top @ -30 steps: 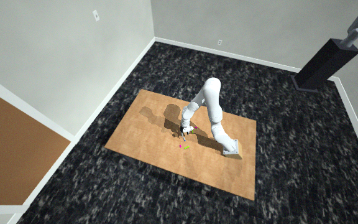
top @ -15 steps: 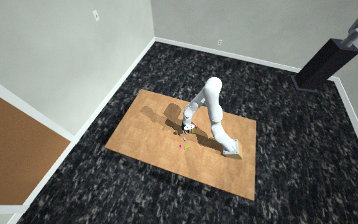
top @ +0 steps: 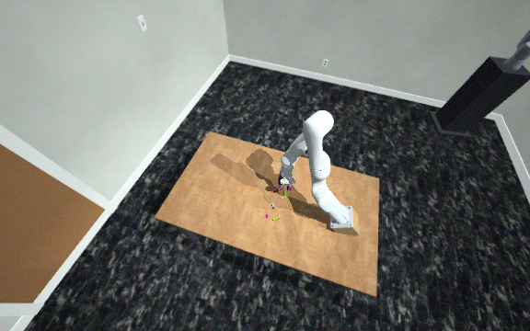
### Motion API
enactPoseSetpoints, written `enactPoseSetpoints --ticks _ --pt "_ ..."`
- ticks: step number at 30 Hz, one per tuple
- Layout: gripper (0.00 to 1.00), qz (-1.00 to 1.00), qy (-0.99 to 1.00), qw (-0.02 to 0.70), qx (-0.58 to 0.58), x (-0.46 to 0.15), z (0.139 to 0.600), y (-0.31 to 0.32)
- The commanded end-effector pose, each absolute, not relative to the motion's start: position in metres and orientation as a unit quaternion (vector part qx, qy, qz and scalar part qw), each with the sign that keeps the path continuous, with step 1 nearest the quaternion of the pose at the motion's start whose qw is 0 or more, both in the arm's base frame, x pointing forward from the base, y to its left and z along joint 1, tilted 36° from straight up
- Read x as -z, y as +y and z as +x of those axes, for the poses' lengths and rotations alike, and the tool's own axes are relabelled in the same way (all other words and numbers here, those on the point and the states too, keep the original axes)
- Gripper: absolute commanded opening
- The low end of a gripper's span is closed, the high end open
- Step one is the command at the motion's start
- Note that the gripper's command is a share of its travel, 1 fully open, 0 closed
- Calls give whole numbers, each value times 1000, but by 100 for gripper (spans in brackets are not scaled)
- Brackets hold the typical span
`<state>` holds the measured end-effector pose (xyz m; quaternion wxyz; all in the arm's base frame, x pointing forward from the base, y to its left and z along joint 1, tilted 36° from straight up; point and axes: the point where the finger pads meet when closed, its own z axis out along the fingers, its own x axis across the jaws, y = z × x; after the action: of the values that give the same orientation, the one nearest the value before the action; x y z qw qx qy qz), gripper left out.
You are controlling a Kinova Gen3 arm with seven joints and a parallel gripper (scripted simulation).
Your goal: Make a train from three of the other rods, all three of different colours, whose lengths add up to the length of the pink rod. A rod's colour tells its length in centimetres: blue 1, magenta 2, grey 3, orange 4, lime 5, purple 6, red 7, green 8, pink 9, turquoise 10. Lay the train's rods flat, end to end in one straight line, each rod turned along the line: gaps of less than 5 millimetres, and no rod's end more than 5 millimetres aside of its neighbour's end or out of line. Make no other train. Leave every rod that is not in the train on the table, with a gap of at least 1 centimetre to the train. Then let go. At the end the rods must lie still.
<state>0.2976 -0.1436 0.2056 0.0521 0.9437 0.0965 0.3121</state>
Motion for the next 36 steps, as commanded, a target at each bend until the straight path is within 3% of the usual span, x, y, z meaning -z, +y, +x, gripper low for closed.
enactPoseSetpoints --ticks 1,13,14,36 --pt "100 944 94 39 -314 -199 295 -140" --pt "100 947 77 32 -311 -188 286 -148" --pt "54 947 77 32 -311 -188 286 -148" --pt "54 947 77 32 -311 -188 286 -148"
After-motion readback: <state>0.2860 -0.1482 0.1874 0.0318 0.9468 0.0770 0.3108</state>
